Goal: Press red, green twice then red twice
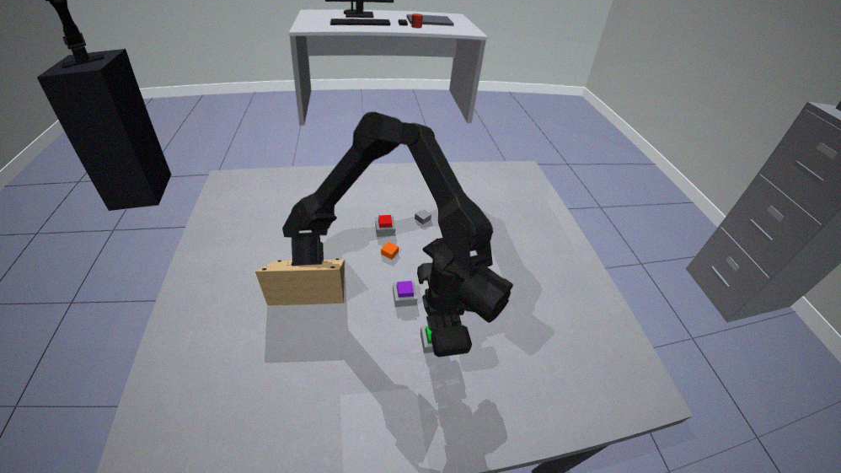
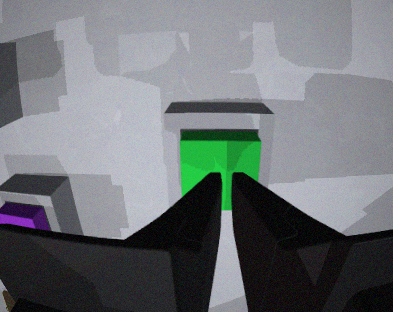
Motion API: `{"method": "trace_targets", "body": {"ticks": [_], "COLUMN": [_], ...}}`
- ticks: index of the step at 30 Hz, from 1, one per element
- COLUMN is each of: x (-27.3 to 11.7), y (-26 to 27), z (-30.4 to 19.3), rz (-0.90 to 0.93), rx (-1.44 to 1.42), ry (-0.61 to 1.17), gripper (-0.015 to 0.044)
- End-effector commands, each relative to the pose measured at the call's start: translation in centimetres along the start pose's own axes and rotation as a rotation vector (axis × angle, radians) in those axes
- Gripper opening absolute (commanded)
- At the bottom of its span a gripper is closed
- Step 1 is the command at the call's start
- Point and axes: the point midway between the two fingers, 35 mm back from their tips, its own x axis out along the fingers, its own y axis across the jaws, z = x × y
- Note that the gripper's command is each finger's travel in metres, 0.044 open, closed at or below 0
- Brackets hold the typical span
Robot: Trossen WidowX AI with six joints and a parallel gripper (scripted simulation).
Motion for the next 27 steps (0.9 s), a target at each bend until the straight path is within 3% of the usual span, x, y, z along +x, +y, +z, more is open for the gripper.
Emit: {"method": "trace_targets", "body": {"ticks": [1, 27], "x": [1.24, 1.80], "y": [0.14, 0.17], "z": [-0.22, -0.25], "rz": [0.013, 0.013], "rx": [0.008, 0.008], "ry": [0.007, 0.007], "gripper": [0.0020, 0.0020]}}
